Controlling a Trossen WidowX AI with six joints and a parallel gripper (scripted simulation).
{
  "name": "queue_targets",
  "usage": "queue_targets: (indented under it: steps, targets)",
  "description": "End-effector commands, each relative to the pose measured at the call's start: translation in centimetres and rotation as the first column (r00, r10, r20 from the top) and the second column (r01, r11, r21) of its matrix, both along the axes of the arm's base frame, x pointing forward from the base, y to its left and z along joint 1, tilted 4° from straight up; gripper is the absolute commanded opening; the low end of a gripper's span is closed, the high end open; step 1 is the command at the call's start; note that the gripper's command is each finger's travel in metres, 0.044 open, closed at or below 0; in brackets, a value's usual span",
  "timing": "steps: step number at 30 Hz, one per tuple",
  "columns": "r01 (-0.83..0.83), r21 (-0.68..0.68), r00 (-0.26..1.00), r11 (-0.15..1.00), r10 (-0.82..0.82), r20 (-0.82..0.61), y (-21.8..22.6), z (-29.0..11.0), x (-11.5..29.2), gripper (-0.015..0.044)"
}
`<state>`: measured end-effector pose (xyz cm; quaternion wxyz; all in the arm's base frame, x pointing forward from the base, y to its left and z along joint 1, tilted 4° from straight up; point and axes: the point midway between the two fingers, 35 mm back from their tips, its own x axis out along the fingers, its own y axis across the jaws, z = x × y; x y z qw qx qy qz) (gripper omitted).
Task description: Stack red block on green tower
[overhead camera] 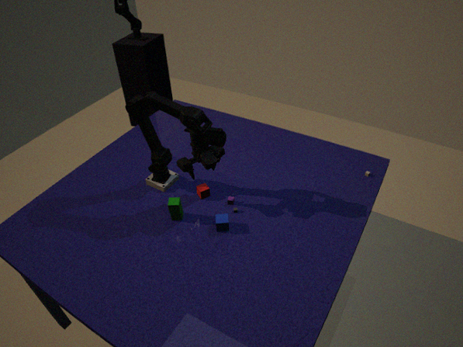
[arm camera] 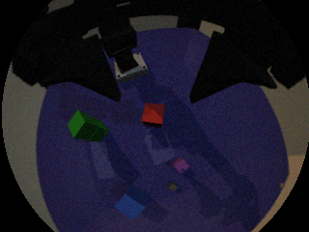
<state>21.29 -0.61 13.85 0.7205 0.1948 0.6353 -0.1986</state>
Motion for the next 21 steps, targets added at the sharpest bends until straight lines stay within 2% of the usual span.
queue_targets:
  steps: [1,8,17,21]
  targets:
    - [0.107,0.025,0.994,0.994,-0.106,-0.032,0.1,0.0,-1.0,0.044]
    - [0.107,0.025,0.994,0.994,-0.106,-0.032,0.1,-0.3,-0.9,0.044]
    - [0.107,0.025,0.994,0.994,-0.106,-0.032,-0.1,-5.2,-0.5,0.044]
    - [0.107,0.025,0.994,0.994,-0.106,-0.032,-0.2,-5.7,-0.5,0.044]
